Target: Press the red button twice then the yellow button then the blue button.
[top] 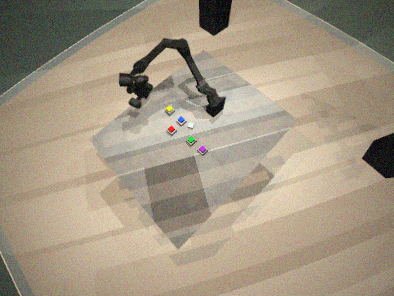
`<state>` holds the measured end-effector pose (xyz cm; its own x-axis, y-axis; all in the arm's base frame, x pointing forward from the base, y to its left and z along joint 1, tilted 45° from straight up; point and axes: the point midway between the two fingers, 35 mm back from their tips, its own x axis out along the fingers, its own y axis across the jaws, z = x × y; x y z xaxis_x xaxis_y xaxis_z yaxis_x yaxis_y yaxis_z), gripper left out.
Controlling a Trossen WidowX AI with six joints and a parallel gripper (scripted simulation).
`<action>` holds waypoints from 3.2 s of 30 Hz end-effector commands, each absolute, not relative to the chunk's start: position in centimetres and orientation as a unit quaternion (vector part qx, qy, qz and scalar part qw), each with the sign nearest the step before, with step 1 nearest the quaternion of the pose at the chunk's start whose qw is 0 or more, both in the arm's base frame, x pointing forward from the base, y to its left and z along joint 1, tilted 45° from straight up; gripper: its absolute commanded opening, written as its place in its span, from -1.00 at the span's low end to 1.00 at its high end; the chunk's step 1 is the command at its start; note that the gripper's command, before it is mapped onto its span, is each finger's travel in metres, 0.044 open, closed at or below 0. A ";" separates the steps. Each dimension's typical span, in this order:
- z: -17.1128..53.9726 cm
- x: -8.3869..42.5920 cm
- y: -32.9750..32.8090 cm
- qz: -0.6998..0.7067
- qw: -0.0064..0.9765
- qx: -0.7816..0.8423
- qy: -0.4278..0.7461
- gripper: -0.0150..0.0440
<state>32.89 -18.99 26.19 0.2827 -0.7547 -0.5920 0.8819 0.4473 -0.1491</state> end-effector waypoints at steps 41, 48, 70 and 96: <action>6.7 31.2 -5.3 -0.264 0.663 -0.277 0.643 -0.42; 6.7 31.2 -5.3 -0.264 0.663 -0.277 0.643 -0.42; 4.7 31.3 -7.3 -0.264 0.663 -0.277 0.643 -0.42; 4.4 31.3 -7.7 -0.265 0.663 -0.278 0.643 -0.42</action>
<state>31.47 -7.55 4.49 0.0412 -0.7047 -0.7083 -0.0011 0.7089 -0.7053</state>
